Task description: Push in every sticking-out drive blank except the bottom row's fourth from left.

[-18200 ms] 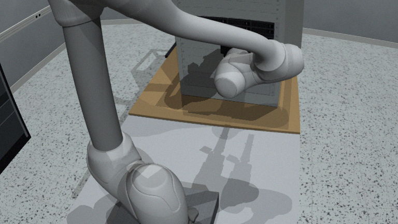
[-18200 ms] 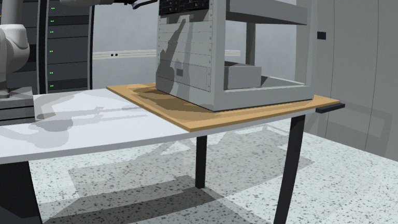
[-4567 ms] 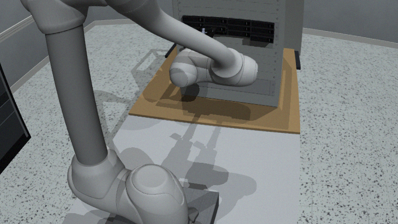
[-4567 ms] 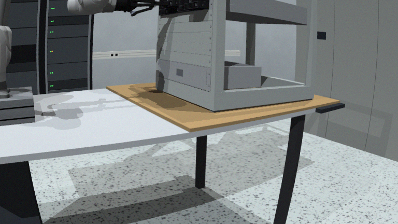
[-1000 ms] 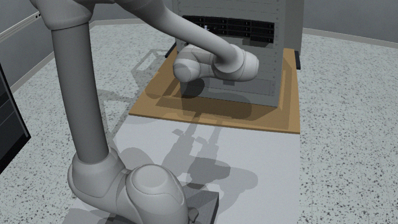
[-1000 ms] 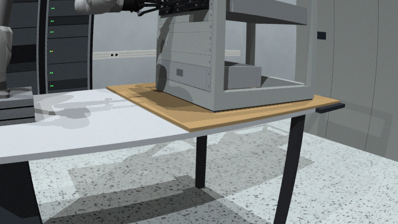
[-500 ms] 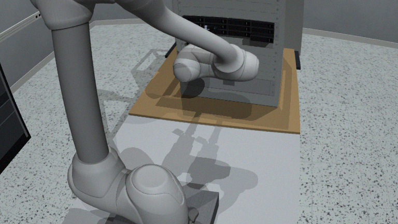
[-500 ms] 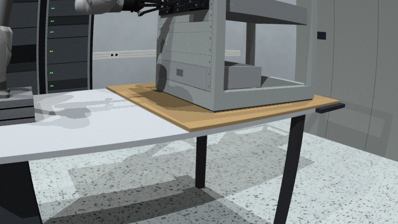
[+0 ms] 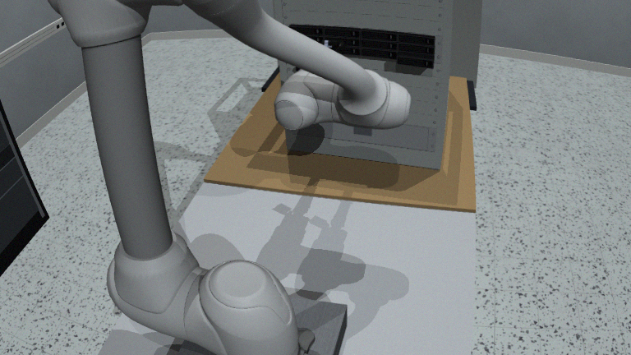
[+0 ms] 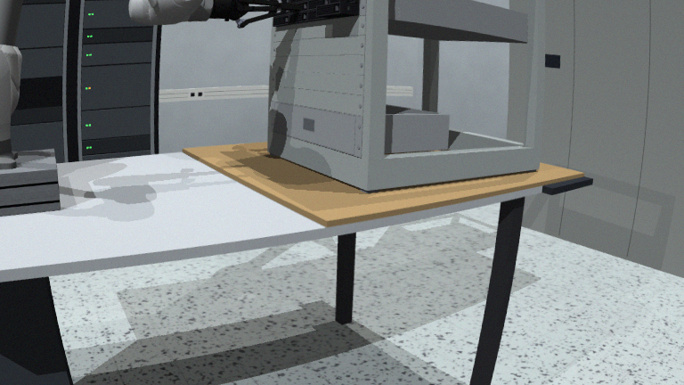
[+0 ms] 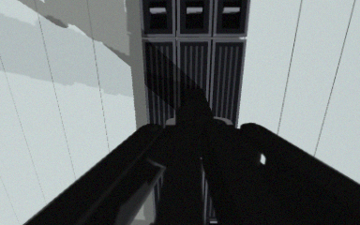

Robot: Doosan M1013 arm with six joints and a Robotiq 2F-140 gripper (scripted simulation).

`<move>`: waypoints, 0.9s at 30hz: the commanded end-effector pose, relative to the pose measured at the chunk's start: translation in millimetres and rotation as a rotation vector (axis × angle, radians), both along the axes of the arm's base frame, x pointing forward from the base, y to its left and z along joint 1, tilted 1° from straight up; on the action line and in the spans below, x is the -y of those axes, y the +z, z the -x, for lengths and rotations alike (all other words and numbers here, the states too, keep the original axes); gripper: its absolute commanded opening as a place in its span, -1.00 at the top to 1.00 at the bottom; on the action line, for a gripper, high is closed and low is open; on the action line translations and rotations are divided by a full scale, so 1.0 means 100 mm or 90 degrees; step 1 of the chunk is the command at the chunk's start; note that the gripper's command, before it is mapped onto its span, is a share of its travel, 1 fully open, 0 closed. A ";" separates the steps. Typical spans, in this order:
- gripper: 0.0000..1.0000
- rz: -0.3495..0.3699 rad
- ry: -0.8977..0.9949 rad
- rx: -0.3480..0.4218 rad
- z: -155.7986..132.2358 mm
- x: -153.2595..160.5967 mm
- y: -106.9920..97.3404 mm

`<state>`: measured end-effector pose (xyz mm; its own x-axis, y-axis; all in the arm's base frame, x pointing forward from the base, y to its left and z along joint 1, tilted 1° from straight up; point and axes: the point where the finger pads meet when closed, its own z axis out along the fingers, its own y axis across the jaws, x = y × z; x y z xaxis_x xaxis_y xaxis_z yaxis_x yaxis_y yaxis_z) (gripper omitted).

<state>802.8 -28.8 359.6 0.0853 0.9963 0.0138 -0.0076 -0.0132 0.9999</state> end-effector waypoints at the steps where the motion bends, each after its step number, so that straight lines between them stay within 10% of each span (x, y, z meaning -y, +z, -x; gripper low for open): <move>1: 0.80 0.000 0.000 0.001 0.00 0.00 0.01; 27: 0.80 0.000 0.000 0.001 0.08 -0.01 0.01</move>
<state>800.6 -28.6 359.4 0.0853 0.9963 0.0138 -0.0070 -0.0132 0.9999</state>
